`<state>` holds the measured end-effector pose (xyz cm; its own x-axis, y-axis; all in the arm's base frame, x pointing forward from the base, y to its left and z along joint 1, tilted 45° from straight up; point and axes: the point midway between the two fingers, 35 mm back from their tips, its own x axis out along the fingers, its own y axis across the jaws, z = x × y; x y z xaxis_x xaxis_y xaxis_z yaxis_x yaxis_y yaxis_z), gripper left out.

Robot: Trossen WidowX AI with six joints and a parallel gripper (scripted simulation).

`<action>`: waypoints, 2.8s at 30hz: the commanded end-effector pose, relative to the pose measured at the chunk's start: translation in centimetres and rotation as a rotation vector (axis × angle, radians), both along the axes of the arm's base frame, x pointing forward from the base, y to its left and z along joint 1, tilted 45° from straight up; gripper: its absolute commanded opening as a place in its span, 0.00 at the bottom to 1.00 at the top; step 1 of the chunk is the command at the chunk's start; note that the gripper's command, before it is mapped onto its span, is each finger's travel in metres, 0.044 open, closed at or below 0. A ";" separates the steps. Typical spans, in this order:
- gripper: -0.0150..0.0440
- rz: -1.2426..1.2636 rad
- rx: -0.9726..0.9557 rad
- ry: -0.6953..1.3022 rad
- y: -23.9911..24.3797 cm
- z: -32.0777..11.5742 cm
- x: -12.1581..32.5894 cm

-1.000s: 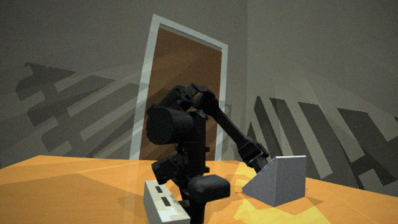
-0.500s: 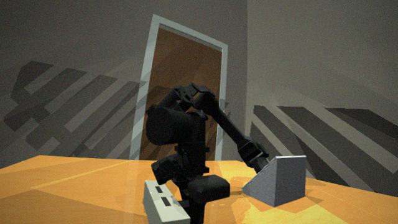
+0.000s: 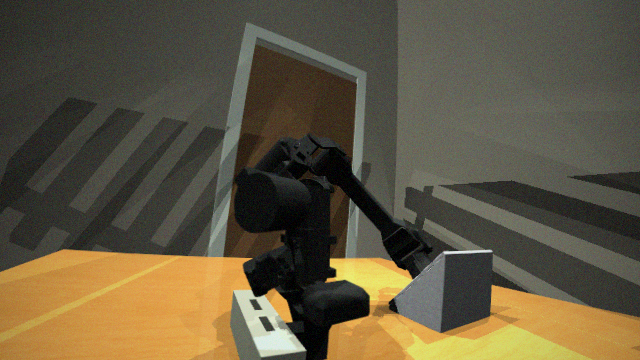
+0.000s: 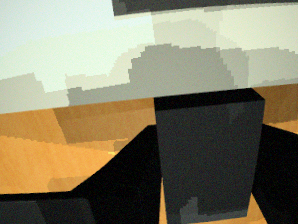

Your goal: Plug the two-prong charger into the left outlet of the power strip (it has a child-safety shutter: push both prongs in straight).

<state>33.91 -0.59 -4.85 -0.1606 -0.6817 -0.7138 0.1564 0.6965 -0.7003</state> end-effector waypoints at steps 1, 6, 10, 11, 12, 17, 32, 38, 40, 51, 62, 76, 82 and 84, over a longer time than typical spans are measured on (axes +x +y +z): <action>0.25 0.008 -0.001 -0.007 0.1 0.1 0.3; 0.25 0.008 -0.001 -0.007 0.0 0.0 0.3; 0.25 0.008 -0.001 -0.007 0.0 0.0 0.3; 0.25 0.008 -0.001 -0.007 0.0 0.0 0.3; 0.25 0.008 -0.001 -0.007 0.0 0.0 0.3; 0.25 0.008 -0.001 -0.007 0.0 0.0 0.4; 0.25 0.008 -0.002 -0.007 -0.1 0.1 1.0; 0.25 0.008 -0.002 -0.007 -0.1 0.1 1.3; 0.25 0.008 -0.002 -0.007 -0.1 0.2 1.3; 0.25 0.008 -0.002 -0.007 0.0 0.3 1.8; 0.25 0.008 -0.002 -0.008 0.0 0.4 2.1; 0.25 0.008 -0.002 -0.008 0.0 0.4 1.9; 0.25 0.008 -0.002 -0.007 0.0 0.4 1.8; 0.25 0.008 -0.002 -0.007 0.0 0.4 1.8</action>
<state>34.84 -0.78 -4.72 -0.1834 -0.6816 -0.7083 0.1377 0.6956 -0.7051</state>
